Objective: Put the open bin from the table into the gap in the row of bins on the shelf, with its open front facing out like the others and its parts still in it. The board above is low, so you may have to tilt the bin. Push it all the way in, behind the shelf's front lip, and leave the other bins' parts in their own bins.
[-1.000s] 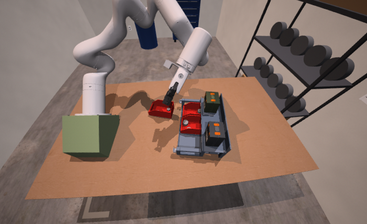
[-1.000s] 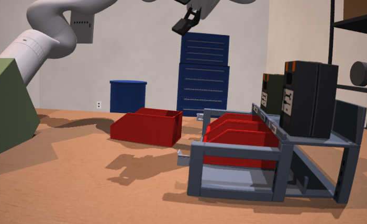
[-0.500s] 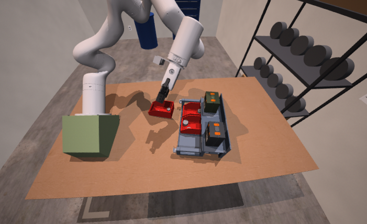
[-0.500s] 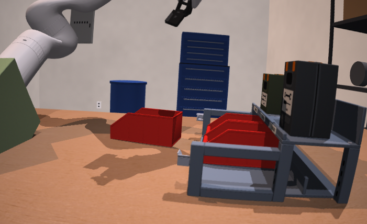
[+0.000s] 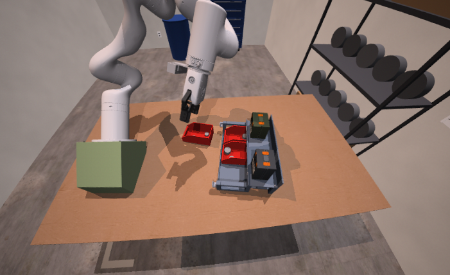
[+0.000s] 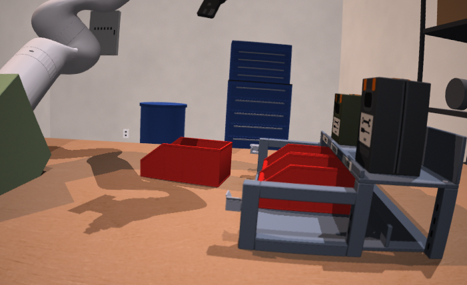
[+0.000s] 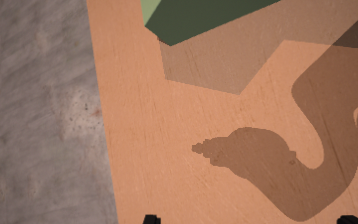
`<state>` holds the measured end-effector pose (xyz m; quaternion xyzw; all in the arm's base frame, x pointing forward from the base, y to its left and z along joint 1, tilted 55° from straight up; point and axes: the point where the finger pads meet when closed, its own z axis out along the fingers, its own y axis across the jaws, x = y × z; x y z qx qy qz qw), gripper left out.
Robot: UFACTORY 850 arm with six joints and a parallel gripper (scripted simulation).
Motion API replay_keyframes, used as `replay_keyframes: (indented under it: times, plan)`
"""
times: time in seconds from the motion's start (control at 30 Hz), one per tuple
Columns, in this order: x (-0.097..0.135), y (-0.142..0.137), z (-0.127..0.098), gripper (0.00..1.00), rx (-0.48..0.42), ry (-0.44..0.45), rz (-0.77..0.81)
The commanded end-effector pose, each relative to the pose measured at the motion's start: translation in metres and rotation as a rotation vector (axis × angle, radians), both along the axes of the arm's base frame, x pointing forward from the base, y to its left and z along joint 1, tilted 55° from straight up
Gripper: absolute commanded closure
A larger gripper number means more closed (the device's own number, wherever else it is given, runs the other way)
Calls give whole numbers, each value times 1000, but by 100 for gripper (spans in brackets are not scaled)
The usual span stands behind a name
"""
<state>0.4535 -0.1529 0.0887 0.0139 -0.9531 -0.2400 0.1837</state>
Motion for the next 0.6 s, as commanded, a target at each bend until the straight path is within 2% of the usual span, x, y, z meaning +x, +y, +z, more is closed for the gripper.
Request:
replay_keyframes:
  times: [0.0,0.37,0.53,0.57]
  plan:
    - [-24,-21,14,0,67,-75,-169]
    - [-24,-21,14,0,67,-75,-169]
    - [-17,-16,10,0,153,-167,-389]
    - [-17,-16,10,0,153,-167,-389]
